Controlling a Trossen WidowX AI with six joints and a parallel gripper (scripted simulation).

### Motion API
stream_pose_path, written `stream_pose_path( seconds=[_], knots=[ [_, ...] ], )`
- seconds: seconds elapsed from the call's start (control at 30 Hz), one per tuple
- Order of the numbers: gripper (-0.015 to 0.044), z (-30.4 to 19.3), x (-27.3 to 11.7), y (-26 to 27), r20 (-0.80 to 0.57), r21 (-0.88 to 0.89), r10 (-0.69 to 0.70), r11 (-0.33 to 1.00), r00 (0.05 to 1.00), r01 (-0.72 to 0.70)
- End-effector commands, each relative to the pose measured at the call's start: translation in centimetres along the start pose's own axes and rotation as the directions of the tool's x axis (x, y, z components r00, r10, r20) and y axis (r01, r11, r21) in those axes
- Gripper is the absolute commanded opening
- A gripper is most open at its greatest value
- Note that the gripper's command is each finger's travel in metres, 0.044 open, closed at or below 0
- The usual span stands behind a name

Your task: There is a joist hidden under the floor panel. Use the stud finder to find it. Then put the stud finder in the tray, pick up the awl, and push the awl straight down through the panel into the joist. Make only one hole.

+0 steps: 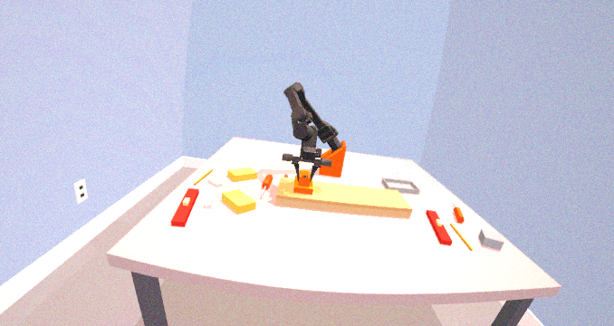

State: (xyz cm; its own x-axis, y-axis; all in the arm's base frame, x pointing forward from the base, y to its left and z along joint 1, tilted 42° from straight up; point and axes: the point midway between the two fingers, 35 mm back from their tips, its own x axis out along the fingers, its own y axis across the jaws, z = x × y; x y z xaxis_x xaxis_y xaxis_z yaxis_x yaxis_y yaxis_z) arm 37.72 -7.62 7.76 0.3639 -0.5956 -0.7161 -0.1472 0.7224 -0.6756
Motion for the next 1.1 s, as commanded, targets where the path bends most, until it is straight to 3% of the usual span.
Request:
stream_pose_path(
  seconds=[0.0, 1.07],
  knots=[
    [0.0, -0.1, 0.1, 1.5, -0.003, -0.005, 0.002, 1.0, 1.0, -0.002],
    [0.0, -0.2, 0.0, 9.8, -0.003, -0.004, 0.005, 1.0, 1.0, -0.005]
  ],
)
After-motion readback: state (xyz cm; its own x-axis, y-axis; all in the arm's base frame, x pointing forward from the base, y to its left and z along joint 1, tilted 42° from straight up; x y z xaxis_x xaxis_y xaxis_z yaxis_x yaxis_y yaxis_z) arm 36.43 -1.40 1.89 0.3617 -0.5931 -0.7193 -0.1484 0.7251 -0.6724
